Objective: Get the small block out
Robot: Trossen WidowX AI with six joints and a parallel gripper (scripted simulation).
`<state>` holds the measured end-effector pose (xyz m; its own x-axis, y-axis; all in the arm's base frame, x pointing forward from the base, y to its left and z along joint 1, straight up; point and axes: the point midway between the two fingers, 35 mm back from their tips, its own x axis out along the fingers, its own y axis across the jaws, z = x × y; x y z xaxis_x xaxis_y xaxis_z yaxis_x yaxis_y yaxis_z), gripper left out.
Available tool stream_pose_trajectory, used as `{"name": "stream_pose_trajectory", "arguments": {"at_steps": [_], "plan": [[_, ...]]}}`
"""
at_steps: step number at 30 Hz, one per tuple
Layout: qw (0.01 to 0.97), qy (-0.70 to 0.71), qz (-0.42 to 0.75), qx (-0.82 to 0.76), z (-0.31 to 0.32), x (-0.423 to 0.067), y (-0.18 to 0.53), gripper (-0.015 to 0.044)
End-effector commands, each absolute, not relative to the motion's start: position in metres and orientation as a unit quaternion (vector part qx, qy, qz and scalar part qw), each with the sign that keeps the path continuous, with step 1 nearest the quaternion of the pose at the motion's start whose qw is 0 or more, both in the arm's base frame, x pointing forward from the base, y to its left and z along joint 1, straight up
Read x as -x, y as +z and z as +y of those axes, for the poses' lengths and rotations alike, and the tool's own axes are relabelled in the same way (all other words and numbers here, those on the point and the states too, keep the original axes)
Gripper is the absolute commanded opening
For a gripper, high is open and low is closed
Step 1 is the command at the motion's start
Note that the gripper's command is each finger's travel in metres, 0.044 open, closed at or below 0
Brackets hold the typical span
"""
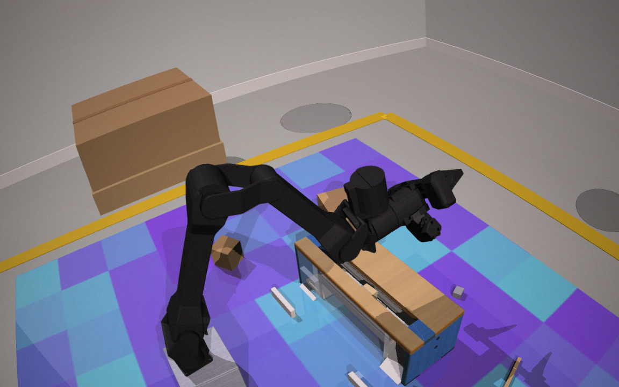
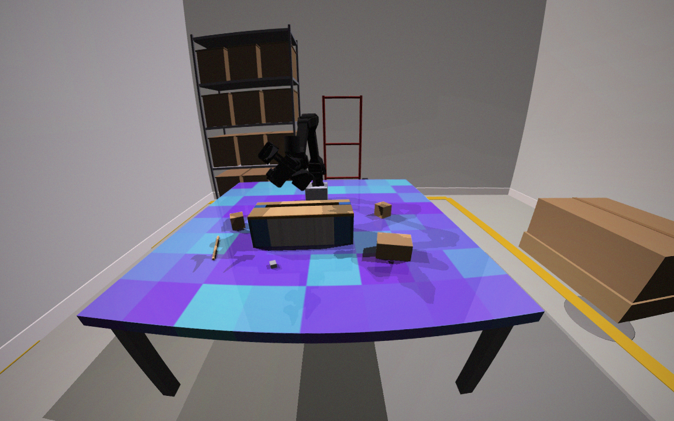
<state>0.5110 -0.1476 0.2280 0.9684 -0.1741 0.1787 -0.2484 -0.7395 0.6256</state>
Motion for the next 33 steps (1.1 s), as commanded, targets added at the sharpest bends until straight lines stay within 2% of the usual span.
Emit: {"name": "stream_pose_trajectory", "arguments": {"at_steps": [1,3,11,18,26,33], "plan": [[0.347,0.051,-0.113,-0.930,-0.147,-0.511,0.227,0.0400],[0.384,0.028,-0.110,-0.916,-0.146,-0.514,0.222,0.0400],[0.652,-0.136,-0.023,-0.745,-0.128,-0.521,0.180,0.0400],[0.793,-0.205,0.091,-0.566,-0.113,-0.511,0.154,0.0400],[0.901,-0.208,0.268,-0.269,-0.096,-0.488,0.127,0.0400],[0.891,-0.120,0.437,0.041,-0.087,-0.449,0.111,0.0400]]}}
